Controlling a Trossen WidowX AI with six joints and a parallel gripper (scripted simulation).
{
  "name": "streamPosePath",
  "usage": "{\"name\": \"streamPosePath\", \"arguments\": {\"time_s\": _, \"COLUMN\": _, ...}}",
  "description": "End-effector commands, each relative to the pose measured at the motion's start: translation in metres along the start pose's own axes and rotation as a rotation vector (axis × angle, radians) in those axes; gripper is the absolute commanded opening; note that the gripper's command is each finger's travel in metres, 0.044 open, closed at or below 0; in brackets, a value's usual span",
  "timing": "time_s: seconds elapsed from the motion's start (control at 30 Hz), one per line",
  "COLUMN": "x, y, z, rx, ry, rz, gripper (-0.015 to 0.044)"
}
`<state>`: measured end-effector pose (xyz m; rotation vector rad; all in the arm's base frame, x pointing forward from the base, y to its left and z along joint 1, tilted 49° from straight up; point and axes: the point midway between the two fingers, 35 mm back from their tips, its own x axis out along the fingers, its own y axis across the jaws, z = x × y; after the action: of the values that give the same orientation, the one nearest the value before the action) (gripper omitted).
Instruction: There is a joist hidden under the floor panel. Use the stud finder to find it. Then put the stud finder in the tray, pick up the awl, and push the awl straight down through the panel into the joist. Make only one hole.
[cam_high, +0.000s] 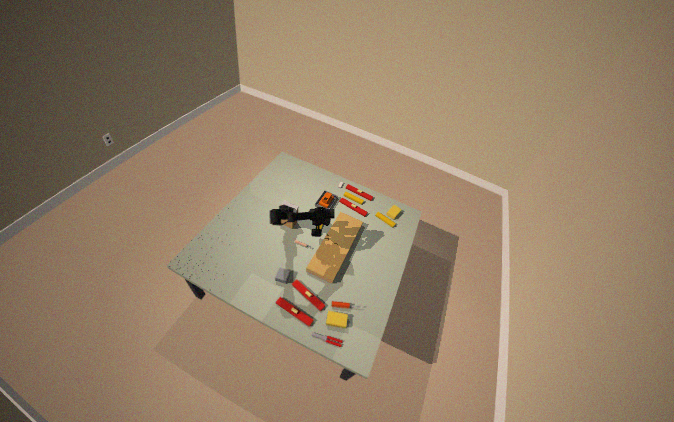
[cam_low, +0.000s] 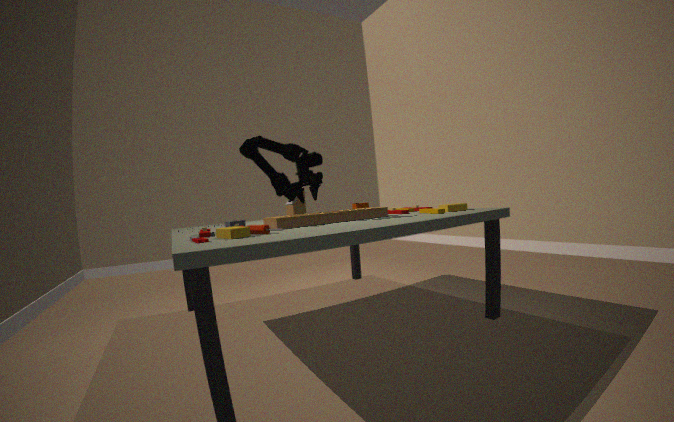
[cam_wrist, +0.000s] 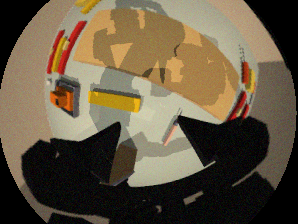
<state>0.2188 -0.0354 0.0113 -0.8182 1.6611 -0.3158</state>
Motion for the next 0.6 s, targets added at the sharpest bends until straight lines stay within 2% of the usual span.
{"name": "streamPosePath", "arguments": {"time_s": 0.0, "x": 0.016, "y": -0.034, "z": -0.061, "rx": 0.217, "ry": 0.073, "rz": -0.057, "gripper": 0.0440}}
{"name": "streamPosePath", "arguments": {"time_s": 0.13, "x": 0.026, "y": -0.047, "z": -0.105, "rx": 0.379, "ry": 0.123, "rz": -0.105, "gripper": 0.0440}}
{"name": "streamPosePath", "arguments": {"time_s": 0.57, "x": 0.026, "y": -0.048, "z": -0.109, "rx": 0.387, "ry": 0.126, "rz": -0.107, "gripper": 0.0440}}
